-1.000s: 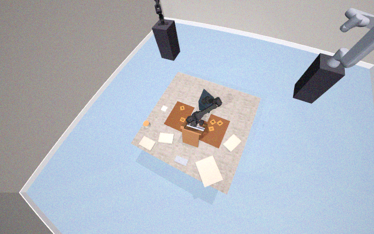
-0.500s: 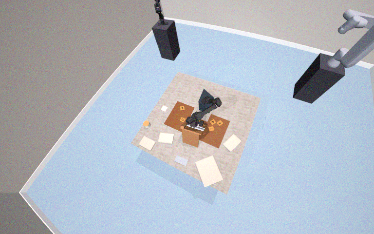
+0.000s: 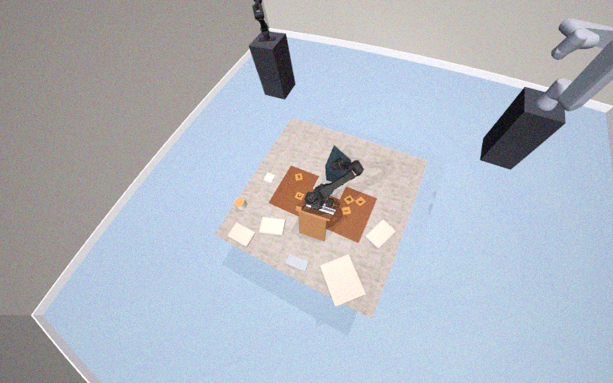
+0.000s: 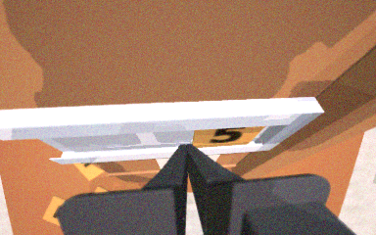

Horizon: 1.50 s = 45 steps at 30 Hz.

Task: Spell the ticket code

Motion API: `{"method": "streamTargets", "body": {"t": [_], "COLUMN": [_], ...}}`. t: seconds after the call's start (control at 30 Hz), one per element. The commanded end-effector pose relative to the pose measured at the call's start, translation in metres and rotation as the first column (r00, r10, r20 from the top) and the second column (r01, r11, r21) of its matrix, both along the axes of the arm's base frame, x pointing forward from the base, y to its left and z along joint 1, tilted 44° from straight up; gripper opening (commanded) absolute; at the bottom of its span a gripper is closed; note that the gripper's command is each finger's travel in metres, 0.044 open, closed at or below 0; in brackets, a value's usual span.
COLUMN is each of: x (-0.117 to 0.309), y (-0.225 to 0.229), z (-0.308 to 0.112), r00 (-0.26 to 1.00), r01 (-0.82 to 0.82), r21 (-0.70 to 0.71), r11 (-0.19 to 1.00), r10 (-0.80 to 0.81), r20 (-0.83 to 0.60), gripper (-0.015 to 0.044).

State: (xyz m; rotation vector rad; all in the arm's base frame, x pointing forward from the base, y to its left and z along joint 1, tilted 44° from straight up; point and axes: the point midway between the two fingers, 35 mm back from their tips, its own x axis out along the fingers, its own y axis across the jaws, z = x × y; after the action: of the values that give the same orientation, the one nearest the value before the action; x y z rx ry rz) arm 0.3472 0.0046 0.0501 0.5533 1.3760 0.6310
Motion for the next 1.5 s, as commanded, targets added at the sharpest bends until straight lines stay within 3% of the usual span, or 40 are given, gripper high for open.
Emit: {"method": "streamTargets", "body": {"t": [0.0, 1.47], "x": [0.002, 0.0072], "y": [0.0023, 0.0002], "z": [-0.0019, -0.0105], "r00": [1.0, 1.0], "r01": [0.001, 0.001], "r21": [0.004, 0.004], "r11": [1.0, 1.0], "r10": [-0.001, -0.001], "r20": [-0.005, -0.004], "gripper": [0.0, 0.0]}}
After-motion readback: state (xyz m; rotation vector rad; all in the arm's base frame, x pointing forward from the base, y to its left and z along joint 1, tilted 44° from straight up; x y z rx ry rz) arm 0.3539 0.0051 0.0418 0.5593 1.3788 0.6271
